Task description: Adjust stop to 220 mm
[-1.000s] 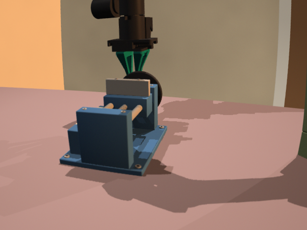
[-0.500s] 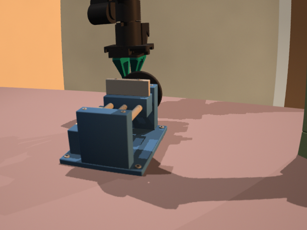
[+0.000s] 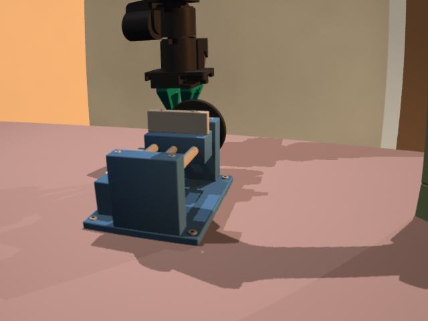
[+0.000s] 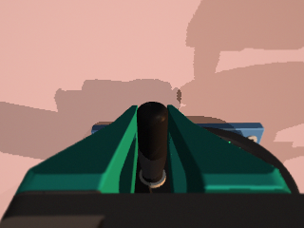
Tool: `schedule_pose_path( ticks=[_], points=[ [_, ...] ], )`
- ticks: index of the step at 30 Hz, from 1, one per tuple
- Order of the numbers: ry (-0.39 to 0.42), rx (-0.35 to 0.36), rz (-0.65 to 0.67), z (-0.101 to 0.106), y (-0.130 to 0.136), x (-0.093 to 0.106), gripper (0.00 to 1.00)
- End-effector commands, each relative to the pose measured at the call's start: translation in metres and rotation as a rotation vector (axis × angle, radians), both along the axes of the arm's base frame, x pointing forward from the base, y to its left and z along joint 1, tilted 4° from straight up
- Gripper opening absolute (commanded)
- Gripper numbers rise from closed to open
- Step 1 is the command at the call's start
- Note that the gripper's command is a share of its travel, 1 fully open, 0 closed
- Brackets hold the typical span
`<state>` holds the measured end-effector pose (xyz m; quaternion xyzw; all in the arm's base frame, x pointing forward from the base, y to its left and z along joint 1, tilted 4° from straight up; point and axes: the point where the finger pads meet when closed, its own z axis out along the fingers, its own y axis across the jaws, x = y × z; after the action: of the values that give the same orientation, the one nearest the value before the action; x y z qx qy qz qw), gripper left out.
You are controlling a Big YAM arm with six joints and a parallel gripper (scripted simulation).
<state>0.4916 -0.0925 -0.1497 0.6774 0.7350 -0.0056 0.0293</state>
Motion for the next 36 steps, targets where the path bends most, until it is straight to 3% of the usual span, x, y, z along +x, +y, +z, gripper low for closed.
schedule_pose_path(
  ticks=[1,12,15,29,31,36],
  points=[
    [-0.039,-0.005,0.001,-0.012,-0.008,0.012,0.06],
    [-0.041,-0.006,0.001,-0.016,-0.008,0.01,0.06],
    [-0.026,-0.004,0.0,-0.024,-0.008,-0.001,0.06],
    [-0.038,-0.008,0.0,-0.028,-0.011,0.002,0.06],
    [-0.024,-0.005,0.0,-0.032,-0.009,-0.008,0.06],
    [-0.027,-0.007,0.0,-0.035,-0.01,-0.01,0.06]
  ],
)
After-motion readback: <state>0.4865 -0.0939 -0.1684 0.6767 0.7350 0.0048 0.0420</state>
